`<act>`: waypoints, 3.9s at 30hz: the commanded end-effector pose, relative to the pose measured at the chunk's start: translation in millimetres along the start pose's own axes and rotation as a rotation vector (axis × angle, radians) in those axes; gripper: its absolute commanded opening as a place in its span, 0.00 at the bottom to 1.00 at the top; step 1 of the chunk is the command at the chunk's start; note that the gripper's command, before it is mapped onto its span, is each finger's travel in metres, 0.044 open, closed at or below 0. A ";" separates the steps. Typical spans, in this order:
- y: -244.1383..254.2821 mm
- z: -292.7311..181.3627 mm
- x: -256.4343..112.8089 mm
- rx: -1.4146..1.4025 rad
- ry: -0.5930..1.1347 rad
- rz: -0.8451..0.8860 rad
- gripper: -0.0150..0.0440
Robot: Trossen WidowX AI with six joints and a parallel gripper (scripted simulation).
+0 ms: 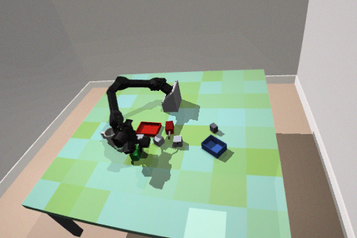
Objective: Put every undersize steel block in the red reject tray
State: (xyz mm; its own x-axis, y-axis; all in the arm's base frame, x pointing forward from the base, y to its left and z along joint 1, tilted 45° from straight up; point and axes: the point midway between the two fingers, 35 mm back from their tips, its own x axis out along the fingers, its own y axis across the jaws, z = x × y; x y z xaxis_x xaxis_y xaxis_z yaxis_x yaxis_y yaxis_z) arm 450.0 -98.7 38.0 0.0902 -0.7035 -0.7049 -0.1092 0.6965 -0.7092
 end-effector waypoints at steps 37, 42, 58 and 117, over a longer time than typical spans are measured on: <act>-4.9 -9.1 -5.2 0.006 -0.011 -0.001 0.25; -4.9 -10.2 -5.3 0.006 -0.011 -0.001 0.25; -4.4 -16.1 -6.1 0.005 -0.011 -0.001 0.25; -2.5 5.9 -4.2 0.007 -0.012 -0.001 0.25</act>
State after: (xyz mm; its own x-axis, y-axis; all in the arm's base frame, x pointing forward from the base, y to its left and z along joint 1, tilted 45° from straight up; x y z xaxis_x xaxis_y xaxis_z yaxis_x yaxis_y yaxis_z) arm 452.0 -100.3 40.3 0.0922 -0.7015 -0.7067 -0.1051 0.6989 -0.7074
